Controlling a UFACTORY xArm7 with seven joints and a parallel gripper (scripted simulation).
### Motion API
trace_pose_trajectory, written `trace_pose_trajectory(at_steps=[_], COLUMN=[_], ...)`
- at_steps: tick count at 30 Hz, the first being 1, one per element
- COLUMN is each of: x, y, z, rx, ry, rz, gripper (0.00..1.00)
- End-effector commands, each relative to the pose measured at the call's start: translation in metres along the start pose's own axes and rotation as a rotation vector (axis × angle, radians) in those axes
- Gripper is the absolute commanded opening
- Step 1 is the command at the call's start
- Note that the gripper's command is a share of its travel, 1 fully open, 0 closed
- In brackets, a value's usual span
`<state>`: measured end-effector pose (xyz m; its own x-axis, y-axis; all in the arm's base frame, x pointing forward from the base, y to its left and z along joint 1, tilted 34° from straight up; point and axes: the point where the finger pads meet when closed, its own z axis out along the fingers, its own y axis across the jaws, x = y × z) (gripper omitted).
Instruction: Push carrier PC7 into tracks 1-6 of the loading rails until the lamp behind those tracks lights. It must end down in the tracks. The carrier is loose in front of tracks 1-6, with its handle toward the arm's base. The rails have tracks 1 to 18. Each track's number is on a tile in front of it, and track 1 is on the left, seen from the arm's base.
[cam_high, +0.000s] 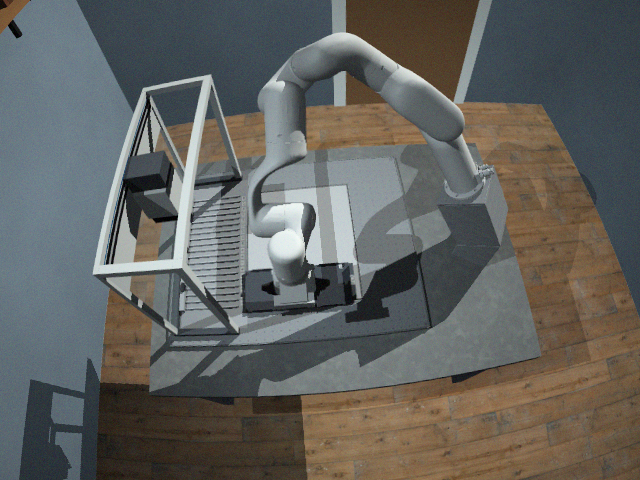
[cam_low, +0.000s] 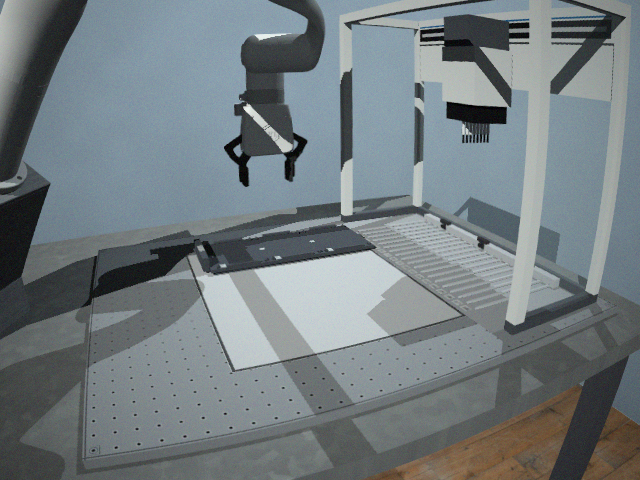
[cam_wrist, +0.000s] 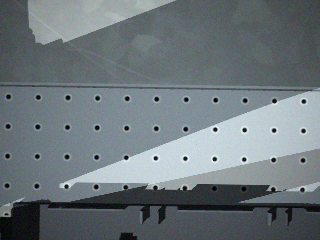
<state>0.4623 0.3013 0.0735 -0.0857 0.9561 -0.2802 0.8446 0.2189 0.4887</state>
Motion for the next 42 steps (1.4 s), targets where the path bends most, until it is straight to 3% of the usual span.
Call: trace_pose_trajectory(at_steps=[1, 8, 25, 42], x=[0.028, 0.052, 0.052, 0.052], y=[0.002, 0.002, 0.002, 0.002], z=[0.0, -0.001, -0.001, 0.024], rx=[-0.003, -0.003, -0.003, -0.003], ry=[0.0, 0.0, 0.0, 0.0], rz=[0.0, 0.0, 0.0, 0.0], gripper=[1.0, 1.0, 1.0, 1.0])
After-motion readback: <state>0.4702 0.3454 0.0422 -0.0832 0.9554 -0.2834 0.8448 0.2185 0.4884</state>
